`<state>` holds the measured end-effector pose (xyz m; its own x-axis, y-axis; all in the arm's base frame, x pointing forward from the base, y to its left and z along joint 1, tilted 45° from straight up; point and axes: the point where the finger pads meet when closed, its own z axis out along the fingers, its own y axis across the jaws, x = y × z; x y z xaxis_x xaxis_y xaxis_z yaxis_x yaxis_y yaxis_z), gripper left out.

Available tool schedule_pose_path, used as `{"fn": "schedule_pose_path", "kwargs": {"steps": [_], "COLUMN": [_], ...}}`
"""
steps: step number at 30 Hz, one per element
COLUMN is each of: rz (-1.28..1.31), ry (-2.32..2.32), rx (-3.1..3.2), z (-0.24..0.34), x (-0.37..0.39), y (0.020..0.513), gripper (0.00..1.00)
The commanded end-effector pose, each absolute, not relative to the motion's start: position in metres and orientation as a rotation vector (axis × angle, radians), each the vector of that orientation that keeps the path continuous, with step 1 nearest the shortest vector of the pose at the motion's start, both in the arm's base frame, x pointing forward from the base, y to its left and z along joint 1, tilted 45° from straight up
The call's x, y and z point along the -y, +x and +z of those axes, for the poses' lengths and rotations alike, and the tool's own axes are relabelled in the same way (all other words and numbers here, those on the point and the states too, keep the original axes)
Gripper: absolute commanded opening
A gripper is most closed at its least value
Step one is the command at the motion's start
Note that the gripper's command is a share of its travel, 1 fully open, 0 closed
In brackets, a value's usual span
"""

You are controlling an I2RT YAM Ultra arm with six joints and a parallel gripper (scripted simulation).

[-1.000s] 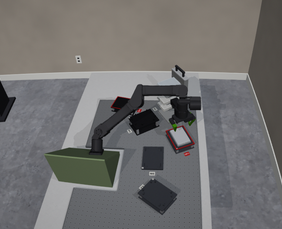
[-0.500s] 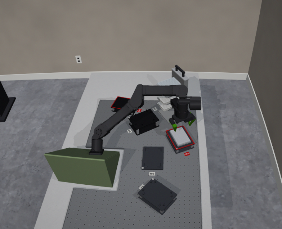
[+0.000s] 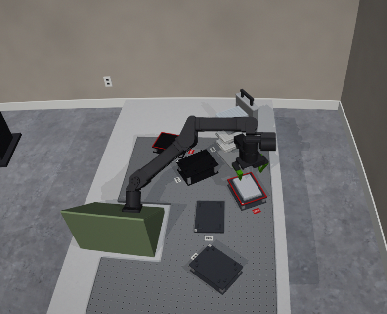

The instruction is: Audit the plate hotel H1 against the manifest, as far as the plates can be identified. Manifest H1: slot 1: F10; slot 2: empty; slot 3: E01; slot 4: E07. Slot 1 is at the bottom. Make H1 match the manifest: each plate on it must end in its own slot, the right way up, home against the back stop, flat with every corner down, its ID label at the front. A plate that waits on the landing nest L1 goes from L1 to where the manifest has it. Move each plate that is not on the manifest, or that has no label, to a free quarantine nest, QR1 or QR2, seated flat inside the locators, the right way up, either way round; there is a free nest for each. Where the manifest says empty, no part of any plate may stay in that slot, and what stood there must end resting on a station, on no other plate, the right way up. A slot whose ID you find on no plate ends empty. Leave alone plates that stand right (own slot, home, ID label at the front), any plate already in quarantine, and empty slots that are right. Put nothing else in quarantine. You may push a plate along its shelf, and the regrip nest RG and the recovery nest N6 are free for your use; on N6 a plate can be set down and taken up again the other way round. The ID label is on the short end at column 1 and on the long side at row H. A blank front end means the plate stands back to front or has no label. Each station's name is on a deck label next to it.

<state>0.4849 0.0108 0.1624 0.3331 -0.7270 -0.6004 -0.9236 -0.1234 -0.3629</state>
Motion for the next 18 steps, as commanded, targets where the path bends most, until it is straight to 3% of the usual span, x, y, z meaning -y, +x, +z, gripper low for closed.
{"fn": "schedule_pose_path", "kwargs": {"steps": [1, 13, 18], "rz": [0.508, 0.502, 0.572], "ry": [-1.618, -1.578, -1.271], "rx": [-1.569, -1.568, -1.630], "z": [0.223, 0.226, 0.270], "x": [0.019, 0.008, 0.025], "y": [0.449, 0.440, 0.394], "gripper": [1.00, 1.00, 1.00]}}
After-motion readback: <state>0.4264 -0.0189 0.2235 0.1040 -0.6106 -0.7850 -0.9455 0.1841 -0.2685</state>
